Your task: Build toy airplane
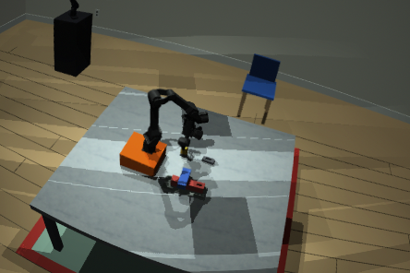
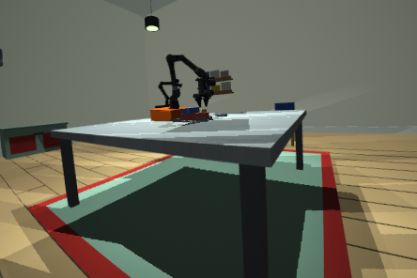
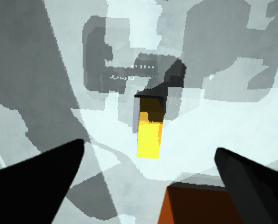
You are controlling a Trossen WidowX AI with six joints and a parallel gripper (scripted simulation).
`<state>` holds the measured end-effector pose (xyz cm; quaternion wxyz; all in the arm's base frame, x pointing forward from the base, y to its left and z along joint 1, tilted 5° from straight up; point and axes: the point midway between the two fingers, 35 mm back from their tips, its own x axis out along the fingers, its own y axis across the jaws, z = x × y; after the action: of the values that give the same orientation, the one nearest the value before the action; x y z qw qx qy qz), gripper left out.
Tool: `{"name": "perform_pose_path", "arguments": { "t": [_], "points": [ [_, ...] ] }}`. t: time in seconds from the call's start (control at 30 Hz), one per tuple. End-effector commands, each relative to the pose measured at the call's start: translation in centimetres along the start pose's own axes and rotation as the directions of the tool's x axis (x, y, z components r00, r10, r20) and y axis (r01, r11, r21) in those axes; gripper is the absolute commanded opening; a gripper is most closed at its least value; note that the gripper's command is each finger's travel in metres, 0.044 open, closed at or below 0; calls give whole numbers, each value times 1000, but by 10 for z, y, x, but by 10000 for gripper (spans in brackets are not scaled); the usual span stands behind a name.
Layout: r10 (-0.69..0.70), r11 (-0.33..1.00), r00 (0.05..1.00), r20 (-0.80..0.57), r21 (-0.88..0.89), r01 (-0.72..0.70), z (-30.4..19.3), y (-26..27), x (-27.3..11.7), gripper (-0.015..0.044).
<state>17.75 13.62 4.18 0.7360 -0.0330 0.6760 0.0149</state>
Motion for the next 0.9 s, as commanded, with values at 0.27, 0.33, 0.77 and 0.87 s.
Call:
{"name": "perform_pose_path", "arguments": {
  "t": [0.27,0.33,0.77,0.87],
  "points": [
    [-3,1000,1000,3,-3,3,1,0,19,440],
    [-3,1000,1000,3,-3,3,1,0,22,440],
    [-3,1000,1000,3,-3,3,1,0,43,440],
    [-3,1000,1000,3,-3,3,1,-1,48,440]
  ]
}}
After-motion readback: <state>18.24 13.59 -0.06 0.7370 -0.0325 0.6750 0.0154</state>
